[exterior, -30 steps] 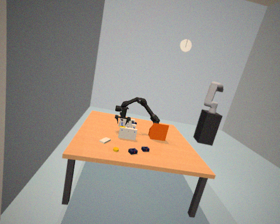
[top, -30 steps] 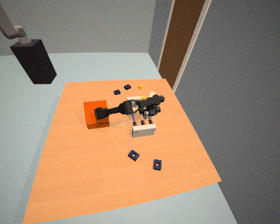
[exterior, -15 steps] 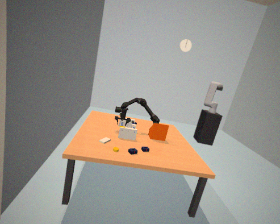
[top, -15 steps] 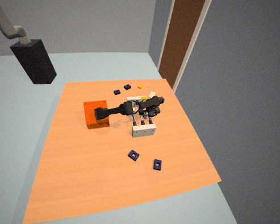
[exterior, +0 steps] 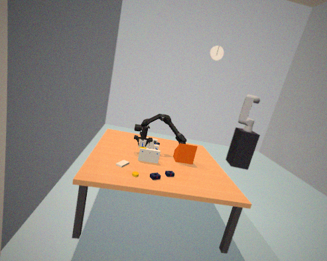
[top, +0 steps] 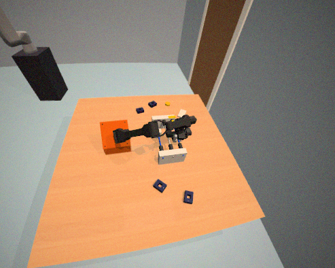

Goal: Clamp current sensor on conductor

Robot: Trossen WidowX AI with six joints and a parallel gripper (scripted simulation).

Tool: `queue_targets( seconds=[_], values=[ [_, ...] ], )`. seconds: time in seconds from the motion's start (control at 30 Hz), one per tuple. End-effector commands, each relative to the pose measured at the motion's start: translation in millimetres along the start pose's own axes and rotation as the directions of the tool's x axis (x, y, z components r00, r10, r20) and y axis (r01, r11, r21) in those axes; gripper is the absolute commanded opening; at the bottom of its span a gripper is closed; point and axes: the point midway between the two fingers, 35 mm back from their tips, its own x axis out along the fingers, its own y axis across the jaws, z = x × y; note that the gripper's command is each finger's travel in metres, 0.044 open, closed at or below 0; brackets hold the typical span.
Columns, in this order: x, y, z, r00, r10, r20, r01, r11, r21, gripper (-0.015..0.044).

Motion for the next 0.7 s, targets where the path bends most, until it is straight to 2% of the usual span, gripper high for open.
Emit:
queue_targets(
  seconds=[0.0,0.43,0.67],
  values=[
    [-0.2,0.2,0.3,1.0,0.0,0.0,0.0,1.0,0.001,0.0293],
    [-0.2,0.2,0.3,1.0,0.0,0.0,0.0,1.0,0.001,0.0207],
    [-5.9,0.0,0.0,1.0,0.008,0.003,-0.008,1.0,-0.003,0.0023]
  ],
)
